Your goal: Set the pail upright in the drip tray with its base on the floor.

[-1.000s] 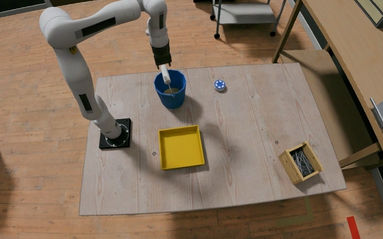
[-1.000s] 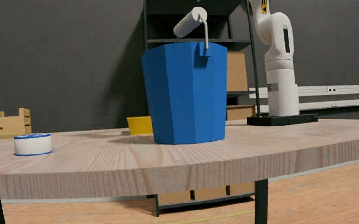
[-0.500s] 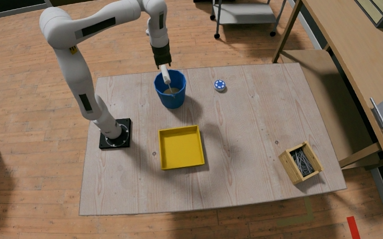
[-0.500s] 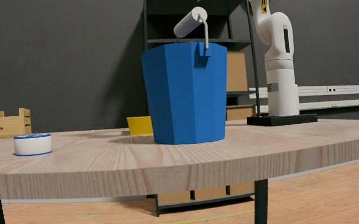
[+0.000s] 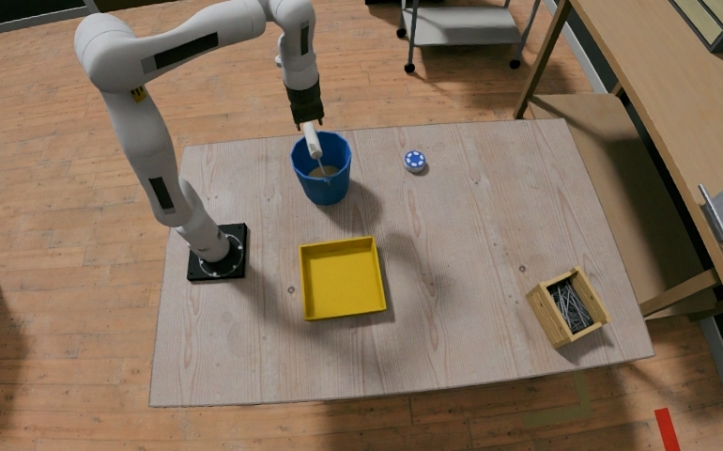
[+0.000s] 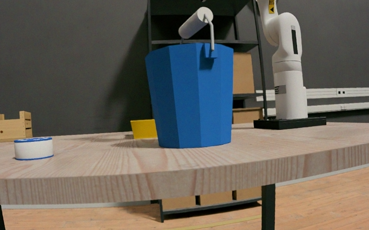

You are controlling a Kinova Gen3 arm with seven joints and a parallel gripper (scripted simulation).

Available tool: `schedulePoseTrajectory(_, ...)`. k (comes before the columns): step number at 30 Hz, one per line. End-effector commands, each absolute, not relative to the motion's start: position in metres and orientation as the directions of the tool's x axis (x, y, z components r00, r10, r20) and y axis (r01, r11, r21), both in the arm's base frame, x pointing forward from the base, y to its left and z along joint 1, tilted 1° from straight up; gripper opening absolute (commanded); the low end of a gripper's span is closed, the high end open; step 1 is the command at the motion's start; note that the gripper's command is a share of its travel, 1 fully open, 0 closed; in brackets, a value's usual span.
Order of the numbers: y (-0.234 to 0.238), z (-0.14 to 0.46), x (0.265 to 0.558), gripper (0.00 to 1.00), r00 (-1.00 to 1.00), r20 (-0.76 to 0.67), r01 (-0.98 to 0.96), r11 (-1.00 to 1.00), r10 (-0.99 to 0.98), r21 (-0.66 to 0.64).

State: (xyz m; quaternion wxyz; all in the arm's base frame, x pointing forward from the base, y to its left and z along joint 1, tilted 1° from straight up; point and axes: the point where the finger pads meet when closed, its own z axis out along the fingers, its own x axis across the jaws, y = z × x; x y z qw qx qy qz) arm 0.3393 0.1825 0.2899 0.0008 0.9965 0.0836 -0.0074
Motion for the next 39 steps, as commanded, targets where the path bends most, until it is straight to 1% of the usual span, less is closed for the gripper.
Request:
schedulePoseTrajectory(1, 0.182, 0.287, 0.341, 1.0, 0.987, -0.009, 0.161, -0.987, 0.161, 0.003)
schedulePoseTrajectory(10, 0.182, 0.277, 0.341, 1.0, 0.987, -0.01, 0.161, -0.987, 0.161, 0.003)
schedulePoseTrajectory(39, 0.182, 0.219, 0.34, 1.0, 0.987, -0.01, 0.163, -0.987, 0.162, 0.002)
